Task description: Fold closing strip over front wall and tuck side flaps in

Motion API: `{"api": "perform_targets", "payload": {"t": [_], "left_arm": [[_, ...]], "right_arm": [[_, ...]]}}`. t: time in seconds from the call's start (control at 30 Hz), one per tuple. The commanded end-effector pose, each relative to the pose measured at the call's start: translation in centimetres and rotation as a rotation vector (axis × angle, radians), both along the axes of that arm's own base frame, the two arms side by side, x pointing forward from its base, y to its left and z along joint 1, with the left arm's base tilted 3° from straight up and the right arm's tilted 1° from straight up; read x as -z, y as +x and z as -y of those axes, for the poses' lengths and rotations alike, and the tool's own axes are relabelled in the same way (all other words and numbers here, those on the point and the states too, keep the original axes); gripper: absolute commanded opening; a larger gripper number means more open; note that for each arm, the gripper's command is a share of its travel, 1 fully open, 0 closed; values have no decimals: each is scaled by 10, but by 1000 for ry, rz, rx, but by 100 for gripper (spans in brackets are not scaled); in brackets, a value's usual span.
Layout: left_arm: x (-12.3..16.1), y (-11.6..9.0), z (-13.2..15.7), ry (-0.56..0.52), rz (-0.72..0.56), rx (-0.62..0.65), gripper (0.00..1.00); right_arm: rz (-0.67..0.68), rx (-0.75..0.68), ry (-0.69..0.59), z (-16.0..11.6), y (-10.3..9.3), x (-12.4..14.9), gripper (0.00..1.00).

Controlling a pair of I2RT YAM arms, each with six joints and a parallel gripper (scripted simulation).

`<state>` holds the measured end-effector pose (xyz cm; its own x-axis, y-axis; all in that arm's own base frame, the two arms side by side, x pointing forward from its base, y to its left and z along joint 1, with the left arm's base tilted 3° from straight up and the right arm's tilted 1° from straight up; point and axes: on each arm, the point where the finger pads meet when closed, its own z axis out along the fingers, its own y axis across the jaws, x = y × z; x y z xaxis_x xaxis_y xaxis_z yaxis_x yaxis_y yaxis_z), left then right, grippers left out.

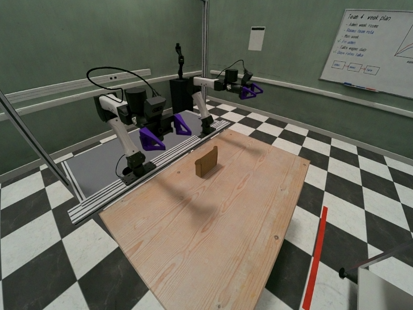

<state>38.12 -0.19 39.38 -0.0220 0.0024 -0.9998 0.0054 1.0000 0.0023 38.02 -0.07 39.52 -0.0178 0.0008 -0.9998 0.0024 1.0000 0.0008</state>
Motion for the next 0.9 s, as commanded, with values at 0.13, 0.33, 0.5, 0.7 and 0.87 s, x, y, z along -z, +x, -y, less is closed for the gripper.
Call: {"api": "perform_targets", "payload": {"t": [0.13, 0.33, 0.5, 0.7, 0.87], "left_arm": [[-8, -2, -2, -2, 22, -5, 100], [-8, -2, -2, -2, 22, -5, 100], [-8, -2, -2, -2, 22, -5, 100], [12, -15, 15, -13, -136, -4, 1], [45, -22, 31, -13, -319, -2, 1]], "right_arm": [[18, -2, -1, -1, -1, -7, 100], [18, -2, -1, -1, -1, -7, 100], [18, -2, -1, -1, -1, -7, 100], [-129, 1, 8, -10, -19, 11, 80], [-323, 2, 6, -20, -25, 50, 80]]}}
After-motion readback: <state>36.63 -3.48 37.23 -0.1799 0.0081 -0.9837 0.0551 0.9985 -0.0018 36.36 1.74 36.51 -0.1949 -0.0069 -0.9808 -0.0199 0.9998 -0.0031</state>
